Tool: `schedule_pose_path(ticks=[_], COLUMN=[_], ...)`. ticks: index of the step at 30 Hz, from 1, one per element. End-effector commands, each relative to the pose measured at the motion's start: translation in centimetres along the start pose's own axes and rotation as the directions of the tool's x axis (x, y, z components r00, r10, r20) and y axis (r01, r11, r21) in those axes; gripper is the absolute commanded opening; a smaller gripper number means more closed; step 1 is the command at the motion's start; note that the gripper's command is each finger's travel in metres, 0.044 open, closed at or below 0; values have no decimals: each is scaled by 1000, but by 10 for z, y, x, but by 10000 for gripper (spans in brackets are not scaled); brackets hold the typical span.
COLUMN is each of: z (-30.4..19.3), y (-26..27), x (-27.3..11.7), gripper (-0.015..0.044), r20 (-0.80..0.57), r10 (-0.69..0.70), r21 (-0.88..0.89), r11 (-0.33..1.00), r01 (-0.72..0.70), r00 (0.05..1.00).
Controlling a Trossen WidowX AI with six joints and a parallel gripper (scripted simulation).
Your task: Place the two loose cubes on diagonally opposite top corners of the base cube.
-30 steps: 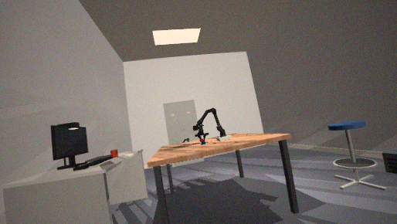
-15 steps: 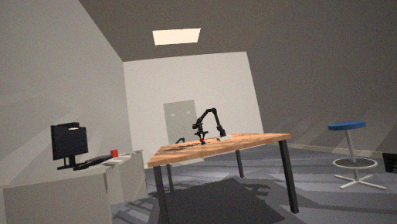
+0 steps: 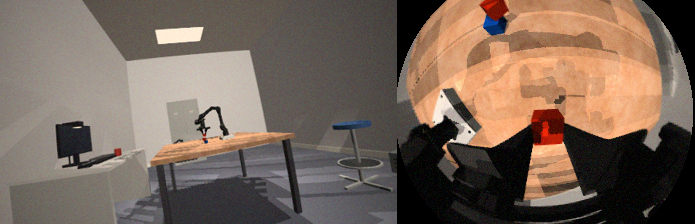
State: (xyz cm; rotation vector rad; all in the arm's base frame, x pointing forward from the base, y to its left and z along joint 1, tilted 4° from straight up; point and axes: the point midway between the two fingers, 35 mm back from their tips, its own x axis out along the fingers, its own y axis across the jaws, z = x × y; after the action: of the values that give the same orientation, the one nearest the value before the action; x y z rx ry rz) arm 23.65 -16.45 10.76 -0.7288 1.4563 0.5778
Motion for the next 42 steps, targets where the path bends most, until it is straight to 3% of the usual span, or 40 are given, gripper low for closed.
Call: schedule_pose_path(ticks=[1,13,42], z=[1,2,92], y=[1,6,34], x=[-15,-39,-36], gripper=[105,105,105], r20=[5,5,19], r10=[-2,-2,2], r21=[3,11,372], r11=[1000,1000,928], r01=[2,2,-9], r00=[1000,1000,1000])
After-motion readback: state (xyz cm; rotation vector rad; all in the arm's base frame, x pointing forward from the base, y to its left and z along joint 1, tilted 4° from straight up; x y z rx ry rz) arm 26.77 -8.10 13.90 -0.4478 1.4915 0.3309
